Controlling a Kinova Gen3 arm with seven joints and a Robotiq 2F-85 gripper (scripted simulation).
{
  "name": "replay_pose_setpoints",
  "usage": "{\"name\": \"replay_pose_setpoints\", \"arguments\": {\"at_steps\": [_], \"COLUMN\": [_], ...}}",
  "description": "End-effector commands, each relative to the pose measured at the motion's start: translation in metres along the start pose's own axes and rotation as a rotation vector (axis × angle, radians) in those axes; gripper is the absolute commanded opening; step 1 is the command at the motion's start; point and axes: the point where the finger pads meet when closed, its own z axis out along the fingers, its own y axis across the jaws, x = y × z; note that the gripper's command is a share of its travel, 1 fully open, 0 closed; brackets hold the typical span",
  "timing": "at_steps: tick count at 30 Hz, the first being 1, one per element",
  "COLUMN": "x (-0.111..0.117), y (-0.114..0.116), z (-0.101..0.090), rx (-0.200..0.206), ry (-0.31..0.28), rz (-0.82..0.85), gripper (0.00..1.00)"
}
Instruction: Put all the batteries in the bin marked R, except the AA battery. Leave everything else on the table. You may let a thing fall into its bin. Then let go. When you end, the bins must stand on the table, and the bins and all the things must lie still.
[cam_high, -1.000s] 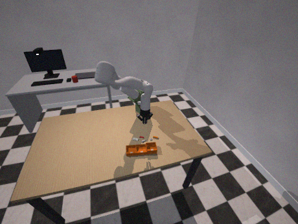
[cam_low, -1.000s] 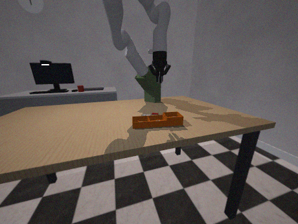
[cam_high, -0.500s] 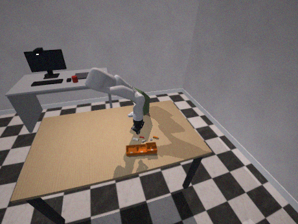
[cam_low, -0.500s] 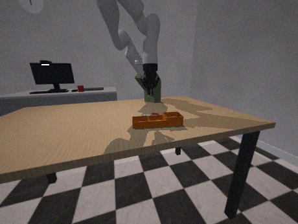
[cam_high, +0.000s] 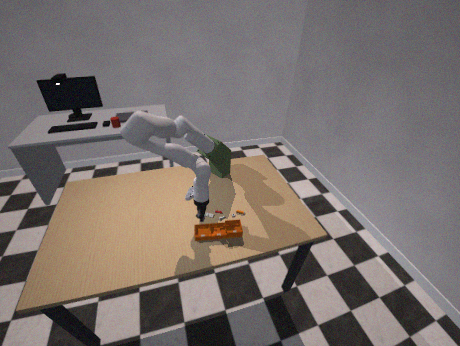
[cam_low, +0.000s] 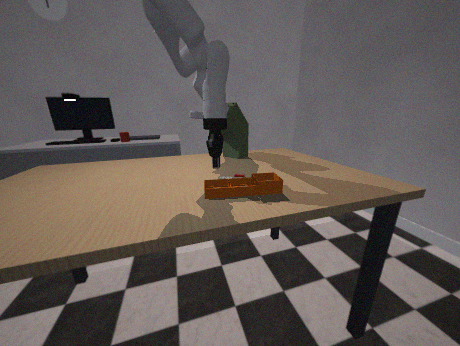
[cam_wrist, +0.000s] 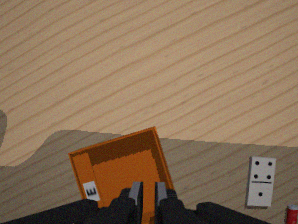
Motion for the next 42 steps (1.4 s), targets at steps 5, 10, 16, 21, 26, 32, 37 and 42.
{"name": "replay_pose_setpoints", "arguments": {"at_steps": [5,10,16,21,26,32,37,42], "x": [-0.0024,-0.0025,-0.0025,-0.0025,-0.0025,-0.0026,-0.0026,-0.0026], "y": [-0.0048,-0.0048,-0.0048,-0.0048,-0.0048,-0.0048,-0.0049,-0.0049], "z": [0.0004,0.0003,0.0004,0.0003,0.0004,0.0004,0.0003,0.0003], "rx": [-0.024,-0.022,-0.023,-0.02,-0.017,-0.015,-0.016,-0.027], "ry": [-0.006,-0.009,-0.011,-0.013,-0.013,-0.013,-0.016,-0.033], "rz": [-0.309,-0.511,-0.743,-0.939,-1.145,-1.309,-1.568,-1.769], "gripper": [0.09,0.09,0.09,0.09,0.09,0.09,0.09,0.09]}}
